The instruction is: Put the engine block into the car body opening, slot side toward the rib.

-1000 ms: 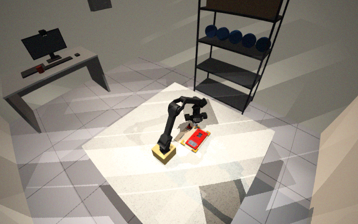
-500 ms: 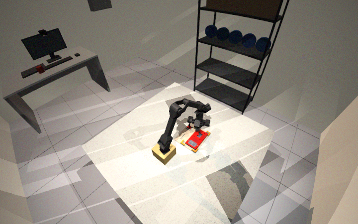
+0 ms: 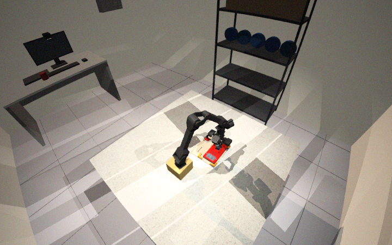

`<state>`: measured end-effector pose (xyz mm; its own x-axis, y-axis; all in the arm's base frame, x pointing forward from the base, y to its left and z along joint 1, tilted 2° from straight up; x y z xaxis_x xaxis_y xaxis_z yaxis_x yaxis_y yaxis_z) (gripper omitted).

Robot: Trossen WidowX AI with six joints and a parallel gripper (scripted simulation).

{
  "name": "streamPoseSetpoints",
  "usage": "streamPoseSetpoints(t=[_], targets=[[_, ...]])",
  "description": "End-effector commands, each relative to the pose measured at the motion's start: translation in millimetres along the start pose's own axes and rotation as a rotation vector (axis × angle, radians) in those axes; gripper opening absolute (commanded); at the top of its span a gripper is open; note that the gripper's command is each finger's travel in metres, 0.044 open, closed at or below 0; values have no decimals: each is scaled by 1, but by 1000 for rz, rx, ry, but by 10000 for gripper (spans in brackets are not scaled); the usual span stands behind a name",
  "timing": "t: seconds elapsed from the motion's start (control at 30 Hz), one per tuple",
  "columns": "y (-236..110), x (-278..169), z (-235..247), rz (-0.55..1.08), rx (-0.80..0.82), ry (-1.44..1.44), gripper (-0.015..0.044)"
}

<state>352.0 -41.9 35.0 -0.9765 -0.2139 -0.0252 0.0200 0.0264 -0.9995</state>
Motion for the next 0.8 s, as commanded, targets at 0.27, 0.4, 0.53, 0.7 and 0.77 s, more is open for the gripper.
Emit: streamPoseSetpoints(t=[0.27, 0.4, 0.53, 0.7, 0.77], targets=[[2, 2, 1, -3, 2, 60, 158], [2, 2, 1, -3, 2, 60, 158], [2, 2, 1, -3, 2, 17, 158], [2, 2, 1, -3, 2, -4, 158], [2, 2, 1, -3, 2, -4, 158]])
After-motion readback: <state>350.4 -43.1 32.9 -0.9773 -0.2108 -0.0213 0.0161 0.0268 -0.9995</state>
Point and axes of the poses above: the point midway between the two fingers, 35 mm back from their tips, its own y axis out along the fingers, its own z axis across the jaws, x = y × z, the point moved 3 cm from there along -y, back along the fingers
